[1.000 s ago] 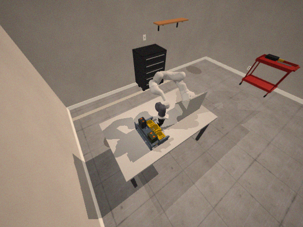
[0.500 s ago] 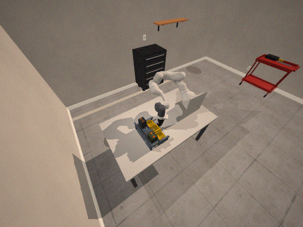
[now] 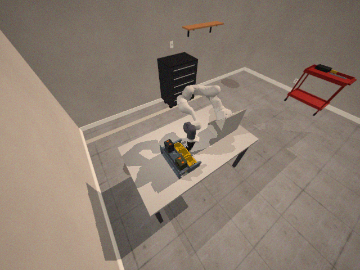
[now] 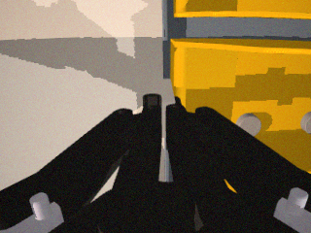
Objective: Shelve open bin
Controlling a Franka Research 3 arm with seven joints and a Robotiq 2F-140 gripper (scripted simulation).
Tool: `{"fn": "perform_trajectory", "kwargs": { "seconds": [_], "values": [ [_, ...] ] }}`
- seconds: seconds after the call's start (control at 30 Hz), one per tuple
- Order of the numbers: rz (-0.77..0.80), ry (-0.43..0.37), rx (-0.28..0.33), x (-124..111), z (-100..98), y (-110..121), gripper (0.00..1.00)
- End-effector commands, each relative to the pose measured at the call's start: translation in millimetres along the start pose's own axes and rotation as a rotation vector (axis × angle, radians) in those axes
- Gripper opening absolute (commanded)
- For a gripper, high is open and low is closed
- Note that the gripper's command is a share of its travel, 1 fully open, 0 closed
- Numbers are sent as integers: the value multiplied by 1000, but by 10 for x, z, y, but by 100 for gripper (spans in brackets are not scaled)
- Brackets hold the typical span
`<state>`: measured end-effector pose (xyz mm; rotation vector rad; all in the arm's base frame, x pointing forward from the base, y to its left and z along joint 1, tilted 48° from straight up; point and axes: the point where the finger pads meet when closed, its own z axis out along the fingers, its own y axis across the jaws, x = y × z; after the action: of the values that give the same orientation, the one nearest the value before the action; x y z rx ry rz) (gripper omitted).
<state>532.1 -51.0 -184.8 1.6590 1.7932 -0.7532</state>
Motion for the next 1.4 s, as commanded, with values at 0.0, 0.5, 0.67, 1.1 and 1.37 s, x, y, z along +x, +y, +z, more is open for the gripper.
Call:
{"fn": "perform_trajectory", "kwargs": {
  "seconds": [0.0,0.5,0.67,1.1,1.37],
  "values": [
    [-10,0,1,9,-16,14,0],
    [-10,0,1,9,-16,42,0],
    [-10,0,1,9,-16,47,0],
    [-10,0,1,9,-16,50,0],
    [-10,0,1,9,-16,50,0]
  ]
}}
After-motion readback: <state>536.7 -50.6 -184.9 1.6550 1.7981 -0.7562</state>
